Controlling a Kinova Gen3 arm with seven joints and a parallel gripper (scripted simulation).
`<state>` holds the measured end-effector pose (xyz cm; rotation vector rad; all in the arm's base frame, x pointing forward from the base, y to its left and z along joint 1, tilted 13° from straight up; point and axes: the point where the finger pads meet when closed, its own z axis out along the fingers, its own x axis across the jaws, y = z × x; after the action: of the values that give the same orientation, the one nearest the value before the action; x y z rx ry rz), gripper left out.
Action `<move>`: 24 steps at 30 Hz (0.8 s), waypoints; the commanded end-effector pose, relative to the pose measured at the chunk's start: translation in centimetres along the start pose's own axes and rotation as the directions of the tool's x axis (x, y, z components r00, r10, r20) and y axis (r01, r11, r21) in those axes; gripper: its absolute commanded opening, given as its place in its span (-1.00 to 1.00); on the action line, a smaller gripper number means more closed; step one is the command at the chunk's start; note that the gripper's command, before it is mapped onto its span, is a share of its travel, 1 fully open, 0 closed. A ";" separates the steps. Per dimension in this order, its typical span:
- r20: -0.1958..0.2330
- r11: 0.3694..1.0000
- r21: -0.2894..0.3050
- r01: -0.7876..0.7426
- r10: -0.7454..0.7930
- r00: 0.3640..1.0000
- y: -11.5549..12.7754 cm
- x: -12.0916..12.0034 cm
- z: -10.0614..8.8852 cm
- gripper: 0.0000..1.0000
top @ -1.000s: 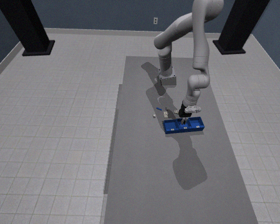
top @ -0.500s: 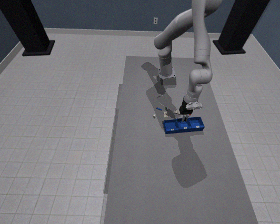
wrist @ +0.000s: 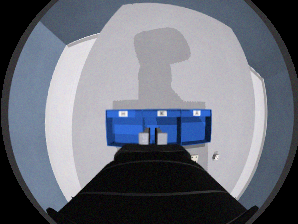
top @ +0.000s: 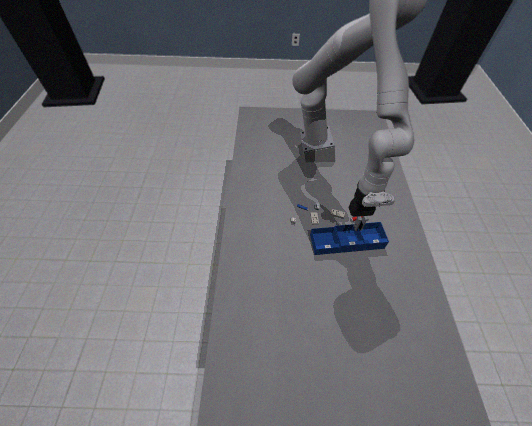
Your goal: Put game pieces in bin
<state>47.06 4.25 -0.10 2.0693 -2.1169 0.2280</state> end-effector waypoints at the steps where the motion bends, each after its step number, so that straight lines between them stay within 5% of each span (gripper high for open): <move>1: 0.003 1.000 -0.003 0.002 -0.002 1.000 0.1 -2.1 0.0 -0.39; 10: 0.002 1.000 -0.003 0.003 -0.003 1.000 0.3 -6.5 0.0 -0.39; 17: -0.002 1.000 0.001 0.005 -0.005 1.000 0.2 -6.3 0.1 -0.39; 24: 0.003 1.000 0.002 0.012 -0.012 1.000 0.2 -6.2 2.1 -0.39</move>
<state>47.22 10.17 -2.63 2.0860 -2.1105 0.2329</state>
